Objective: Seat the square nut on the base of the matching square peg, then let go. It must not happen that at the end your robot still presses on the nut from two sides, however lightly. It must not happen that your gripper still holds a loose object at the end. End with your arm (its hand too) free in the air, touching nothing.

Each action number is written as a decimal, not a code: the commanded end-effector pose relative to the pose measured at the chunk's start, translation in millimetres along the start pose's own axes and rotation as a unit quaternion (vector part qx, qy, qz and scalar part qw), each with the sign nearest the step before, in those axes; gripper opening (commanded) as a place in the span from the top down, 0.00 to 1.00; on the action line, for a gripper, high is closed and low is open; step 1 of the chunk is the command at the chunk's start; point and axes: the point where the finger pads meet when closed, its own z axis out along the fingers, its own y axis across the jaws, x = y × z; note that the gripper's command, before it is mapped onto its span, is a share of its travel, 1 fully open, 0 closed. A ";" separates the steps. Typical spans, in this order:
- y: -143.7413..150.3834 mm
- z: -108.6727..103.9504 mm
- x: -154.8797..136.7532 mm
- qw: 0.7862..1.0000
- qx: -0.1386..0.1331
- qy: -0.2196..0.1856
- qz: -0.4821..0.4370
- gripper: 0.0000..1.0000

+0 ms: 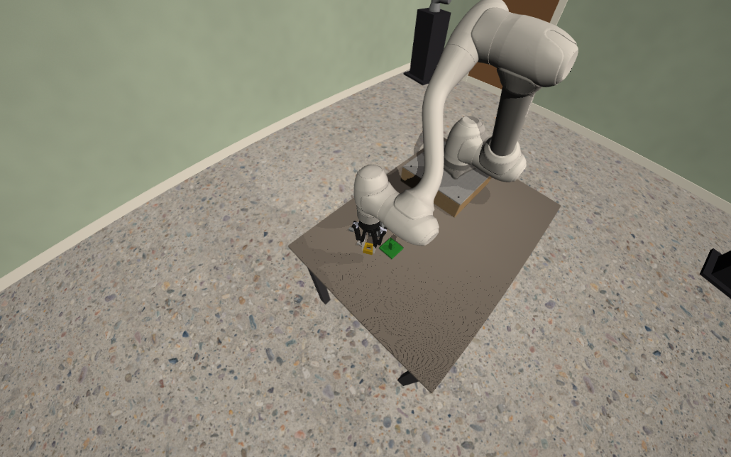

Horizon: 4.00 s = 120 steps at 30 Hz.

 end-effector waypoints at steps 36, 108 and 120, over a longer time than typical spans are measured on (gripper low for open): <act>-87.9 1.7 -73.7 0.965 0.000 0.000 0.261 1.00; -89.8 59.9 -74.7 0.965 0.000 0.000 0.261 1.00; -89.8 59.9 -74.7 0.965 0.000 0.000 0.261 0.00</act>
